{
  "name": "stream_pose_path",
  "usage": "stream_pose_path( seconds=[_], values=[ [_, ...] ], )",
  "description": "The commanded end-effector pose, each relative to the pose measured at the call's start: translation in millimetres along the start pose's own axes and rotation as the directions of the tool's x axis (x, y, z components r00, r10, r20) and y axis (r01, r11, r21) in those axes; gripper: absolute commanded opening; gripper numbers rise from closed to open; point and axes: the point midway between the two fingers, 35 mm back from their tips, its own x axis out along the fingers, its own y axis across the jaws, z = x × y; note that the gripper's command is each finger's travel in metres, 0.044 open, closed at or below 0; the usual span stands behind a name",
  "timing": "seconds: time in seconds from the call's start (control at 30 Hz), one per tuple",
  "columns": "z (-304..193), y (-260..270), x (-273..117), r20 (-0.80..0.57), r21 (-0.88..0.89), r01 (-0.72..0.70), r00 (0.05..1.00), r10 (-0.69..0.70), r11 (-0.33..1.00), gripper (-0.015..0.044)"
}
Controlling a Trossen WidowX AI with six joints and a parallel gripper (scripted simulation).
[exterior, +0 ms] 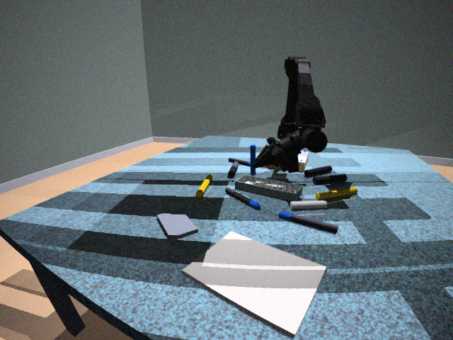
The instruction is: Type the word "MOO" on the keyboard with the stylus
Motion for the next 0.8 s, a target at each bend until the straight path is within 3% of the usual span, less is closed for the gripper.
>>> stream_pose_path(
  seconds=[0.0, 0.77],
  values=[
    [1.9, 0.3, 1.3, -0.005, -0.002, 0.0, 1.0, 0.0, 1.0, 0.0081],
    [0.6, -0.1, 0.5, -0.005, -0.002, 0.0, 1.0, 0.0, 1.0, 0.0081]
  ],
)
